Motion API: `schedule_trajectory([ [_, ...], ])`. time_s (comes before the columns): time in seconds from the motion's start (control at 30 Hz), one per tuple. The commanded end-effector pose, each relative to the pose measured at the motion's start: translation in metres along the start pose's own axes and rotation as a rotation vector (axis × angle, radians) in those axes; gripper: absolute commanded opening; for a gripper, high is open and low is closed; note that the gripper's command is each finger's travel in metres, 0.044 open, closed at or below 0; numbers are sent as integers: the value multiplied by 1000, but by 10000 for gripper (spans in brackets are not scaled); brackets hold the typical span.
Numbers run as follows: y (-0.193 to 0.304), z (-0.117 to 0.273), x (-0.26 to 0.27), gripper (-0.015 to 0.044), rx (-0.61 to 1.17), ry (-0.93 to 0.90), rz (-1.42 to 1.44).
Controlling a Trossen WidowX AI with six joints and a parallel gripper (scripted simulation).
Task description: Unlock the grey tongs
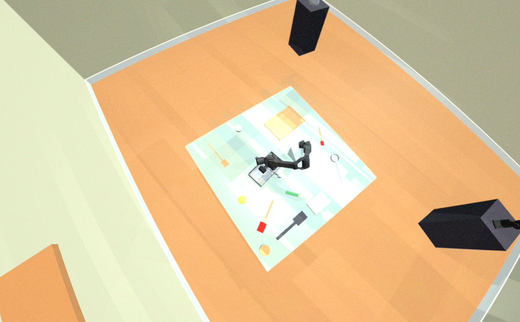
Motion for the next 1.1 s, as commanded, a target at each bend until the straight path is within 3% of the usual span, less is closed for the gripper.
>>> schedule_trajectory([
  [0.0, 0, -7, 1, 440, -5, 3, -8],
  [0.73, -1, -40, 3, 440, -9, 2, -8],
  [1.07, -1, -37, 2, 177, -4, -1, 1],
])
Point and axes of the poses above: the point midway between the two fingers, 35 mm back from their tips, its own z axis back along the fingers, its own x axis across the jaws, y = z × x, the point moved 4 cm from there along z, back along the fingers, and after that the axes turned 9 degrees about -z, right-handed, at the moved point
